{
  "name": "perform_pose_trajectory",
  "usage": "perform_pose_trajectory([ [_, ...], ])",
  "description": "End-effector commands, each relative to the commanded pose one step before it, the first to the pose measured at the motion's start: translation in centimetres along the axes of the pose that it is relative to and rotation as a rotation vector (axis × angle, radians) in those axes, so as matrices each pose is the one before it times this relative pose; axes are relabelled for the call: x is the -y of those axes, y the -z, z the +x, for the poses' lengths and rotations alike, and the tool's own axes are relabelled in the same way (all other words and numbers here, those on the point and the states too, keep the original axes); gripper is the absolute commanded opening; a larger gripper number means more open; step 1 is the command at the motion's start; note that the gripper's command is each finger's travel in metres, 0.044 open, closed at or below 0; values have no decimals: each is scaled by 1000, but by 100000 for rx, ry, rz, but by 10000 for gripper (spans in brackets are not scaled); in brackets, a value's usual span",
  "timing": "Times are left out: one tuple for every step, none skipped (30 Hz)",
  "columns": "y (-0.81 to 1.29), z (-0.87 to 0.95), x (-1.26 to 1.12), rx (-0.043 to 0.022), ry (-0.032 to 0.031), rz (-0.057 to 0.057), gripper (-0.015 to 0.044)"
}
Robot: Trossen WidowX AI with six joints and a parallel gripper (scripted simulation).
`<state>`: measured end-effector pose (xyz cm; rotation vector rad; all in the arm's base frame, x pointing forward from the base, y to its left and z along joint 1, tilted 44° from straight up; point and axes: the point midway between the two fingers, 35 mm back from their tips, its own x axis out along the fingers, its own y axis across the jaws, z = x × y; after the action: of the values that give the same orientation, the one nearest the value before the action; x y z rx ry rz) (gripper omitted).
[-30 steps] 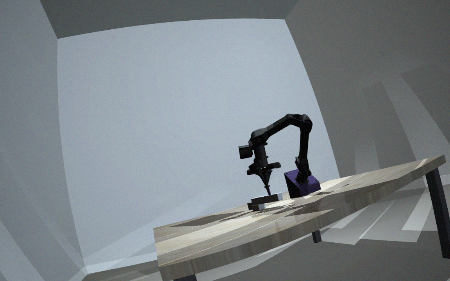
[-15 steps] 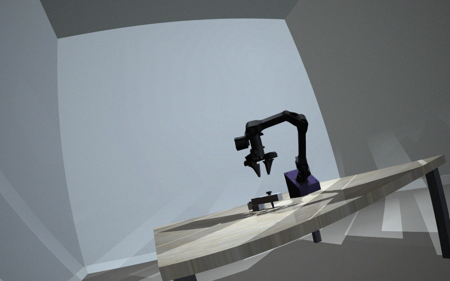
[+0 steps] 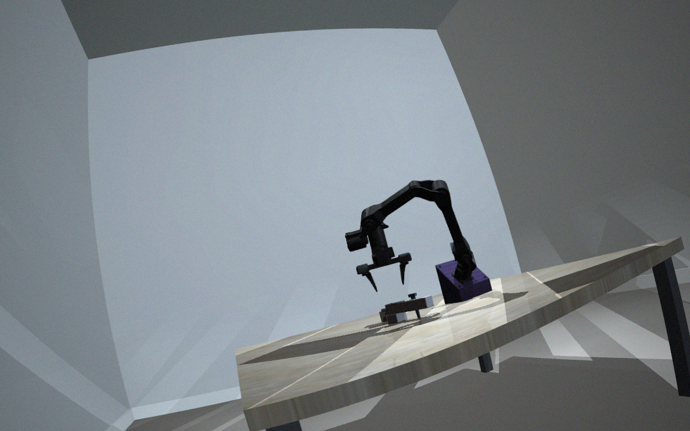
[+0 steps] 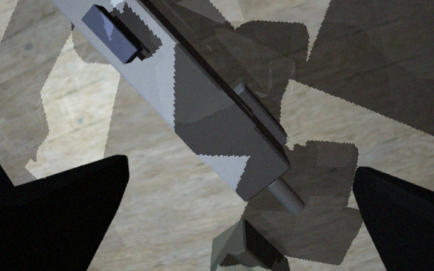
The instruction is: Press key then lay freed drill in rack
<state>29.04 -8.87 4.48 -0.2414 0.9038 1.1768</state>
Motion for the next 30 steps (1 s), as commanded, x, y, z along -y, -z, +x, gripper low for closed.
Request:
perform_pose_trajectory([
  [4594, 3696, 3838, -1417, -242, -57258, 440],
  [544, 431, -6, 1, -45, -5689, 440],
  [541, 439, -48, 5, -46, -5710, 440],
  [532, 446, -89, 8, -46, -5715, 440],
  [224, 193, -54, 4, -19, -2448, 440],
  [82, 72, -23, 2, -7, -904, 440],
  [0, 0, 0, 0, 0, 0, 440],
  [0, 0, 0, 0, 0, 0, 440],
  [0, 0, 0, 0, 0, 0, 440],
  [0, 0, 0, 0, 0, 0, 440],
  [0, 0, 0, 0, 0, 0, 440],
  [0, 0, 0, 0, 0, 0, 440],
  [0, 0, 0, 0, 0, 0, 440],
  [0, 0, 0, 0, 0, 0, 440],
  [0, 0, 0, 0, 0, 0, 440],
  [0, 0, 0, 0, 0, 0, 440],
  [0, 0, 0, 0, 0, 0, 440],
  [0, 0, 0, 0, 0, 0, 440],
  [0, 0, 0, 0, 0, 0, 440],
  [0, 0, 0, 0, 0, 0, 440],
  [0, 0, 0, 0, 0, 0, 440],
  [0, 0, 0, 0, 0, 0, 440],
  [0, 0, 0, 0, 0, 0, 440],
  [0, 0, 0, 0, 0, 0, 440],
  [0, 0, 0, 0, 0, 0, 440],
  [-5, 26, 2, -1, 0, 1, 440],
  [-11, 53, 4, -3, 0, 1, 440],
  [-17, 79, 6, -4, 0, 2, 440],
  [-23, 107, 7, -5, 1, 2, 440],
  [-28, 130, 9, -5, 1, 2, 440],
])
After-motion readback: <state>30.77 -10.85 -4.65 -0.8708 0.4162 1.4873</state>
